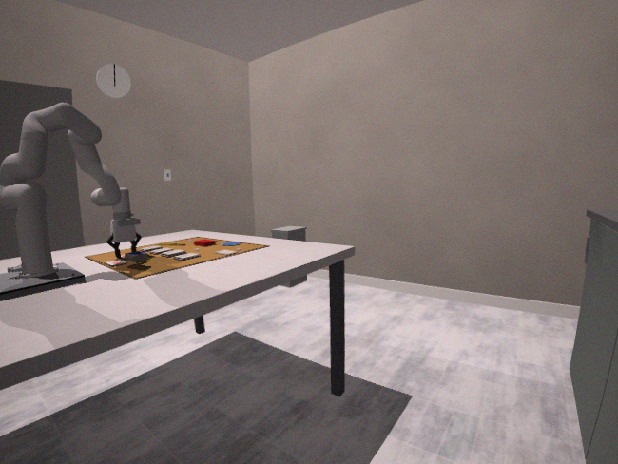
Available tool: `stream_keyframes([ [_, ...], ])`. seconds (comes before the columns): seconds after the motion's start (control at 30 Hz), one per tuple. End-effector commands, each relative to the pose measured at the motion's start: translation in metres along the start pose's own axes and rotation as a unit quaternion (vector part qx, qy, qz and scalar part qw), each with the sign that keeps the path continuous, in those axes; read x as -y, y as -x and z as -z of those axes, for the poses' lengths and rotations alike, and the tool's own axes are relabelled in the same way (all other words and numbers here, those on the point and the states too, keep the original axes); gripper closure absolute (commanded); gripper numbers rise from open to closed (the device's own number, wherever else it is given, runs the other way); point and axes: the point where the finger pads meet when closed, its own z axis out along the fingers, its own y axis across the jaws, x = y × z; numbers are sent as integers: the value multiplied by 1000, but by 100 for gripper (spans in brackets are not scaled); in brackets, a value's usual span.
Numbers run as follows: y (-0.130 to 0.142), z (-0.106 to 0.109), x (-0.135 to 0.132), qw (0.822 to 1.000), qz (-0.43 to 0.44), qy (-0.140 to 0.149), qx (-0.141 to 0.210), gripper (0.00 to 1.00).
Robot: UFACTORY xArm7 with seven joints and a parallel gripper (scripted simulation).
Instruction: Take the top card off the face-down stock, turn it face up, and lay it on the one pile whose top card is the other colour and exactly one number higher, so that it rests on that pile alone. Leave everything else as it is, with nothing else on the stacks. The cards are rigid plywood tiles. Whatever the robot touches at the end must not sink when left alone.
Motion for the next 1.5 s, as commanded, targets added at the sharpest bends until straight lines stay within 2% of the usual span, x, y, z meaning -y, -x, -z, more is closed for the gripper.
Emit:
stream_keyframes([
  [0.0,0,1,1,1000,0,-2,1,26],
  [1.23,0,1,1,1000,0,-2,1,26],
  [1.47,0,12,1,1000,0,-2,1,26],
])
